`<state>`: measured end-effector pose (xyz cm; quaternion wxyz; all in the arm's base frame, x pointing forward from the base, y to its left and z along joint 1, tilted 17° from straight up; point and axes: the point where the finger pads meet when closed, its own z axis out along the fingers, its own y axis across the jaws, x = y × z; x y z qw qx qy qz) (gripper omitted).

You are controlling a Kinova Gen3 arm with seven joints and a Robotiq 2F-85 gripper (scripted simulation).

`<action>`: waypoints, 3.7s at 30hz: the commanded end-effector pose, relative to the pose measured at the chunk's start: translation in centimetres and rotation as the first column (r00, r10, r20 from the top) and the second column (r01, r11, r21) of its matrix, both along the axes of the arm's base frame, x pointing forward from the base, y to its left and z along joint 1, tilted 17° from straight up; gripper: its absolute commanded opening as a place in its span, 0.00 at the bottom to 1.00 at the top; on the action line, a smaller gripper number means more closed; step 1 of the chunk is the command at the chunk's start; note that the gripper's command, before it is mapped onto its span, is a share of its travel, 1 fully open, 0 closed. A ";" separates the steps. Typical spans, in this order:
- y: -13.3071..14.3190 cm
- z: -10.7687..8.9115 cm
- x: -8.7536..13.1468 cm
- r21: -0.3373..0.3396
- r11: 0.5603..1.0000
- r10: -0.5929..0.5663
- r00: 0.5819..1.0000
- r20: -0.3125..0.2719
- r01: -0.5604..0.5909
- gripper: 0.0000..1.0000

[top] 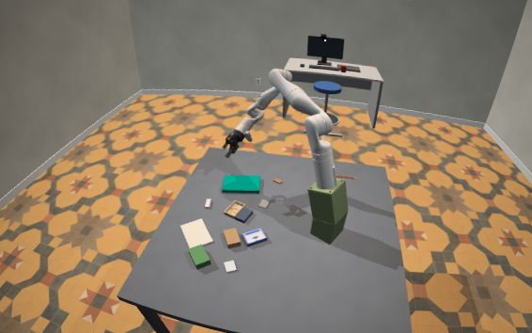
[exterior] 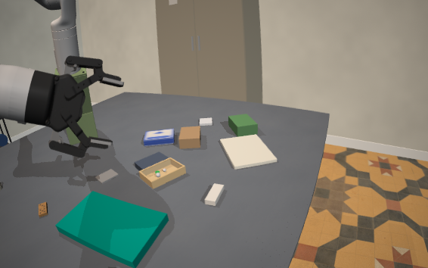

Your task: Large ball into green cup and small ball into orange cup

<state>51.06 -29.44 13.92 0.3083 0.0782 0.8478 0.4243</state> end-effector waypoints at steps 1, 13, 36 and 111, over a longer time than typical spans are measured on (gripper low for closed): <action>2.7 -1.9 0.6 -0.190 0.973 0.131 0.991 -0.006 -0.129 1.00; 7.9 -8.7 -0.2 -0.592 0.698 0.403 0.904 -0.139 -0.402 1.00; 13.2 -16.0 -1.4 -0.811 0.162 0.554 0.732 -0.397 -0.563 1.00; 16.5 -20.6 -2.2 -0.799 -0.217 0.547 0.608 -0.576 -0.561 1.00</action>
